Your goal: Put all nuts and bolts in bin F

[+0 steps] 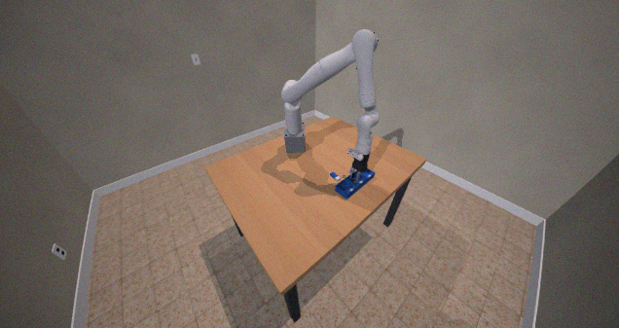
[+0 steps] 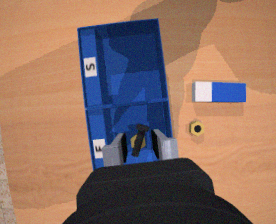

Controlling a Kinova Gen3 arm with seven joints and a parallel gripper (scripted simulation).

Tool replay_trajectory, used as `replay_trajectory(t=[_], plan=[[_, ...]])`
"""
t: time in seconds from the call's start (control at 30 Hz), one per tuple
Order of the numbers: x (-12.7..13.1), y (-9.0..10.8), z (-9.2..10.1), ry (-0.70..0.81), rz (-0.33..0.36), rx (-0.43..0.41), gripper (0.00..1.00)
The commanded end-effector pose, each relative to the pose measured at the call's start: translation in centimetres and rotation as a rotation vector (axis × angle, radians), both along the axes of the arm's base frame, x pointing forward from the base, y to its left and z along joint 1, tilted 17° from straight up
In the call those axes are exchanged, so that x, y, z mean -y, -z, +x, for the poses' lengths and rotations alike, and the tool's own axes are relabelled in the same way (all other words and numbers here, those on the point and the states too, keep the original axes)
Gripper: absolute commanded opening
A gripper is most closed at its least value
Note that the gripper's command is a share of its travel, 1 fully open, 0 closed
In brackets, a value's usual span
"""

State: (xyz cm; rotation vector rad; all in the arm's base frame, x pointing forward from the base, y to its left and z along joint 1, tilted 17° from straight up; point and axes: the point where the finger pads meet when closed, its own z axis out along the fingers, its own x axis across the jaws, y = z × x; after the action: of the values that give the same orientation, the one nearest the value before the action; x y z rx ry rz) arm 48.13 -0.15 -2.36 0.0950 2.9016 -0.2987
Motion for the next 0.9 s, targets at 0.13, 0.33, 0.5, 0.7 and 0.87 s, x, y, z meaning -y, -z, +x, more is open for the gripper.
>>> replay_trajectory(t=[0.13,0.33,0.5,0.7,0.87], plan=[[-0.2,-0.7,-0.1,0.0,0.001,0.001,0.62],[-0.3,-1.5,-0.3,0.0,0.001,0.001,0.62],[-0.4,-1.8,-0.4,0.0,0.001,0.001,0.62],[-0.6,-2.6,-0.5,0.0,0.001,0.001,0.62],[-0.8,-3.5,-0.7,0.0,0.001,0.001,0.62]])
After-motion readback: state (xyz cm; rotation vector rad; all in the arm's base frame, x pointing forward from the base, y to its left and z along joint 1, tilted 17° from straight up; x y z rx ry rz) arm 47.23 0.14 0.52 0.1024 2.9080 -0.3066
